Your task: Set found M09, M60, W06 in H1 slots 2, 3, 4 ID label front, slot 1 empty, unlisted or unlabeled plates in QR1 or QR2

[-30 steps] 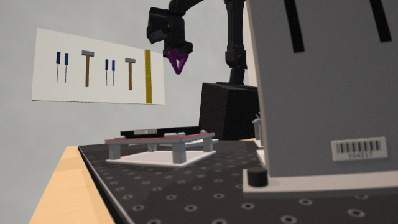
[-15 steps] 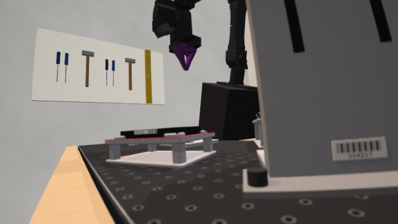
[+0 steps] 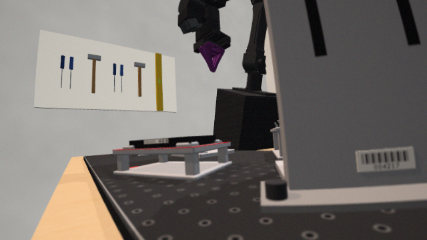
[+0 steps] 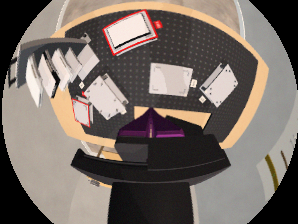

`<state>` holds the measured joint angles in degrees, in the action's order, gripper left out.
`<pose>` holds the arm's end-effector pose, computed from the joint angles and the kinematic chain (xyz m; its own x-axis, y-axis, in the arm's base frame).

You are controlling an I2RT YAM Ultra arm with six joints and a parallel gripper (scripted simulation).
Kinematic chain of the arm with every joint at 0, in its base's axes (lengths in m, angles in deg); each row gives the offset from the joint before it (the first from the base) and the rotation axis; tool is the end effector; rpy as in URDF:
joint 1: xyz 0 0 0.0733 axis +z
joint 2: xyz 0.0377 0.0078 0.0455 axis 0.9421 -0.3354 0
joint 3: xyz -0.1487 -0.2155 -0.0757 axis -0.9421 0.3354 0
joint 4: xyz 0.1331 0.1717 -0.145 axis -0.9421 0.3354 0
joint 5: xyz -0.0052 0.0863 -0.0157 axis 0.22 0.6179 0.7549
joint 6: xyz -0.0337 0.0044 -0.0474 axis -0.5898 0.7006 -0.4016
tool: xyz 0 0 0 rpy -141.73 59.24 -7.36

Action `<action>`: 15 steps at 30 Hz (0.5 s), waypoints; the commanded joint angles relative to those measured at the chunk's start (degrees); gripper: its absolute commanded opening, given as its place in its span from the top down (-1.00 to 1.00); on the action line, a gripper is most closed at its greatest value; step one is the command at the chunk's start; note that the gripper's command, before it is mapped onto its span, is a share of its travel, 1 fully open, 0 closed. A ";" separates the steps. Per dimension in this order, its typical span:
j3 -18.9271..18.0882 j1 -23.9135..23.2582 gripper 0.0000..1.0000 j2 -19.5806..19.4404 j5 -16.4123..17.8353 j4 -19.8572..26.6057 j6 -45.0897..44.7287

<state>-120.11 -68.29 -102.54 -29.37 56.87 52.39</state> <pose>0.2590 0.0269 0.1987 -0.9801 -0.0736 -0.1842 -0.1395 0.9161 0.3758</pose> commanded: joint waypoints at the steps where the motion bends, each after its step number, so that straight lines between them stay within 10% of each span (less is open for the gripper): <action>1: 1.16 0.75 1.00 1.93 0.53 -3.91 1.12; 15: 10.92 8.62 1.00 12.78 0.68 -16.38 5.78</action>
<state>-109.22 -59.85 -90.52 -28.59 44.21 57.03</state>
